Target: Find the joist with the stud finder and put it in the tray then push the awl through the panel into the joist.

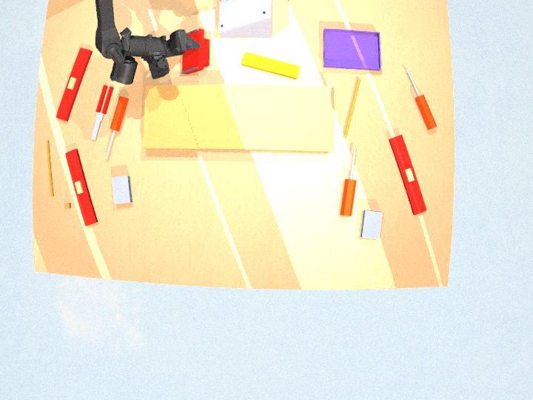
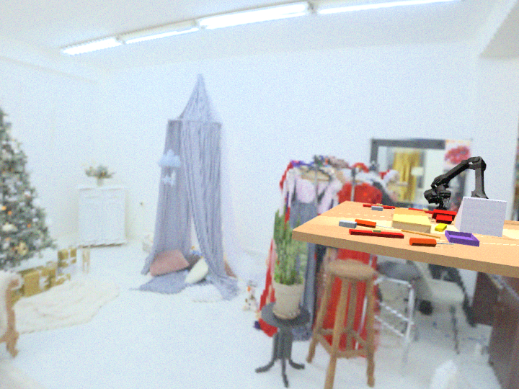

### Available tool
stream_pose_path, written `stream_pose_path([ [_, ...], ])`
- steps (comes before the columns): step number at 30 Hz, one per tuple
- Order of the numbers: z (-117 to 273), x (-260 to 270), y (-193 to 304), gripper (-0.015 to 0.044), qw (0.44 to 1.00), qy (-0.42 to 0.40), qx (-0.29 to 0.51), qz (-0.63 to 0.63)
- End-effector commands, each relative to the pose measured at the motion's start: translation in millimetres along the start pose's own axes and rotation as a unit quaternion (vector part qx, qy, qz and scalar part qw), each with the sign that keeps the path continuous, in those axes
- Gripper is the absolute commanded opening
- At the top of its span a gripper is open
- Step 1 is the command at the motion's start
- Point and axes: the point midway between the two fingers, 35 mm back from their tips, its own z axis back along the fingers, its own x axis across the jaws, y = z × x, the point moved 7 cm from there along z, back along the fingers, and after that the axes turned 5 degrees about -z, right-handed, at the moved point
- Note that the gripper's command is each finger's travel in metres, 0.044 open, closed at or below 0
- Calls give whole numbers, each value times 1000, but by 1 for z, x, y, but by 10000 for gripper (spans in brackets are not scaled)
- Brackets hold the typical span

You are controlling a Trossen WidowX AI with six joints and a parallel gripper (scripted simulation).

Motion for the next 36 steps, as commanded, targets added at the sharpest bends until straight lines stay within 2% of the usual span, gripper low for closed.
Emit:
stream_pose_path([
  [1,18,5,0,440,1000,4,-11,2],
  [7,90,39,17,440,999,16,-41,-1],
  [9,100,44,22,440,999,17,-45,-2],
  [10,74,31,11,440,999,14,-29,0],
  [30,74,31,11,440,999,14,-29,0],
  [32,70,33,9,440,999,23,-22,-23],
  [36,46,45,3,440,984,89,2,-153],
])
